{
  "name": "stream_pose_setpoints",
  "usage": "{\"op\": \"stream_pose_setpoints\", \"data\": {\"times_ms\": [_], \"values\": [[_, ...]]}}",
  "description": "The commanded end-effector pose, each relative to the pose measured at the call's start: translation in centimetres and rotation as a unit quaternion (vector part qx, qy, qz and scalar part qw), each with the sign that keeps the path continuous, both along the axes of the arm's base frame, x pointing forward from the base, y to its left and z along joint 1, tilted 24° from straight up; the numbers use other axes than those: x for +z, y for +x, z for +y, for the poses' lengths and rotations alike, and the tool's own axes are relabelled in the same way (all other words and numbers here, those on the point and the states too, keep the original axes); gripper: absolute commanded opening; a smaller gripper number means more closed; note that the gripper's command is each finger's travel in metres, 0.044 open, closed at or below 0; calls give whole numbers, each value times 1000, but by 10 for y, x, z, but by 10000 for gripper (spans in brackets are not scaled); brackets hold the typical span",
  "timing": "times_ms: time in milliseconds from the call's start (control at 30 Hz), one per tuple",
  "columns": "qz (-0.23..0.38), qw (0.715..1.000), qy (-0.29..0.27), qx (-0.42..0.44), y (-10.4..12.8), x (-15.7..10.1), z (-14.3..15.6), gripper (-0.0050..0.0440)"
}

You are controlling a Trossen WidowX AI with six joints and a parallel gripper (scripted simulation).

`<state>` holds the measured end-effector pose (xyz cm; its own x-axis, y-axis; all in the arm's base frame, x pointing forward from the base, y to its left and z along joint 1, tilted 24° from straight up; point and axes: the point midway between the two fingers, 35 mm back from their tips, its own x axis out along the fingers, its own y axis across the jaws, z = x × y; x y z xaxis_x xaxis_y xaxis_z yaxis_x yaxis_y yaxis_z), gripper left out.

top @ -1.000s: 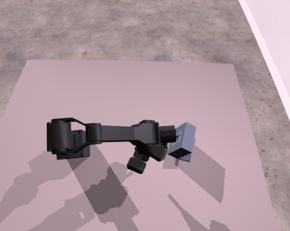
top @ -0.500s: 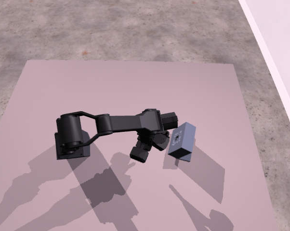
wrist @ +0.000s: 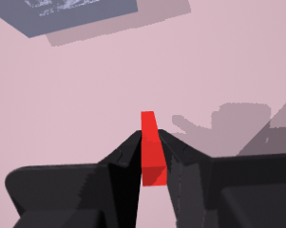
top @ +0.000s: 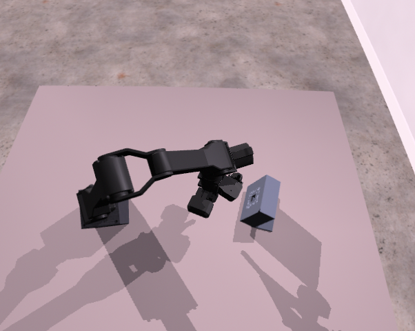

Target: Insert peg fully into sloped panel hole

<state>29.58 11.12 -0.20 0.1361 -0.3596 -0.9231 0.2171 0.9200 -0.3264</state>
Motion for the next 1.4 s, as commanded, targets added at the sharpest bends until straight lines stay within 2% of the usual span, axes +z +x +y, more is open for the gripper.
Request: {"op": "stream_pose_setpoints", "data": {"times_ms": [0,467,1367], "values": [[-8,1000,2,1,2,-3,16,0],[-10,1000,-3,1,-9,-21,50,0],[-60,997,0,50,2,-39,59,0]]}}
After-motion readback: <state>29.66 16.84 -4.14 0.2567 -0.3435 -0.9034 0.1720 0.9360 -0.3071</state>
